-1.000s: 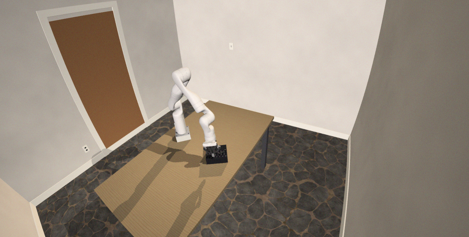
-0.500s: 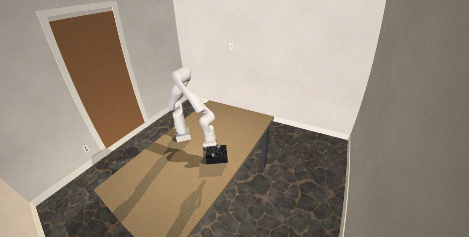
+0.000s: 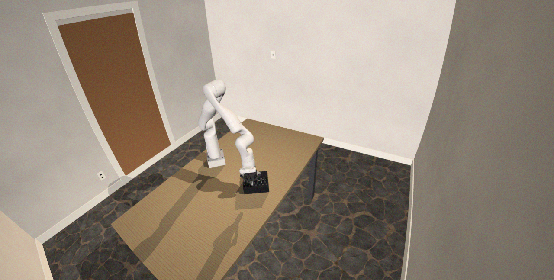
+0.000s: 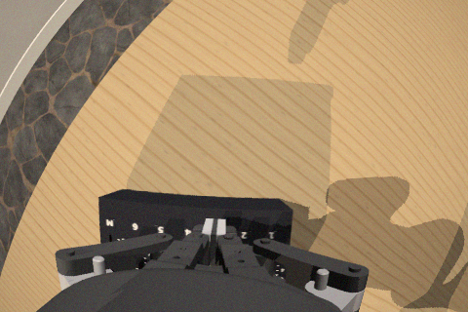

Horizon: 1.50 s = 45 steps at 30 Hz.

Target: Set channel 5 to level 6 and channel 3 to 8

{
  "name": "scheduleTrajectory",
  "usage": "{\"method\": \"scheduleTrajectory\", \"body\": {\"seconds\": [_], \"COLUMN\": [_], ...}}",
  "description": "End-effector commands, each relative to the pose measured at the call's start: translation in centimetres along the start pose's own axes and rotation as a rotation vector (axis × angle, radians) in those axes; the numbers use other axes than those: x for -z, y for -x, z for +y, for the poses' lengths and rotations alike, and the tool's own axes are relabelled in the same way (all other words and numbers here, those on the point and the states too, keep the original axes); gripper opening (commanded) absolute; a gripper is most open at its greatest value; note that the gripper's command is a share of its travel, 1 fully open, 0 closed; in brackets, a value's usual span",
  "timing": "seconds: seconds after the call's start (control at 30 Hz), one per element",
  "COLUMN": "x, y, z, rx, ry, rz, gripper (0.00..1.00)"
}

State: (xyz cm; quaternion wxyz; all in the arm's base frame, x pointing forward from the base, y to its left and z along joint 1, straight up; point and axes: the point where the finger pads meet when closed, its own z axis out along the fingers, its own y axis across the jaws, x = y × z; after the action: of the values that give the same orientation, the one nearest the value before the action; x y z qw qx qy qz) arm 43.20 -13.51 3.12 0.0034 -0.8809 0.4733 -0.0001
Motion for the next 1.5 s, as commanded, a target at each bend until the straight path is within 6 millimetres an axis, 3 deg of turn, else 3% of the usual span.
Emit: {"method": "scheduleTrajectory", "body": {"seconds": [0.0,1.47], "x": [0.1,-1.1], "y": [0.0,0.0], "z": [0.0,0.0], "rx": [0.0,0.0], "ry": [-0.001,-0.001], "rz": [0.001,0.001], "gripper": [0.0,0.0]}}
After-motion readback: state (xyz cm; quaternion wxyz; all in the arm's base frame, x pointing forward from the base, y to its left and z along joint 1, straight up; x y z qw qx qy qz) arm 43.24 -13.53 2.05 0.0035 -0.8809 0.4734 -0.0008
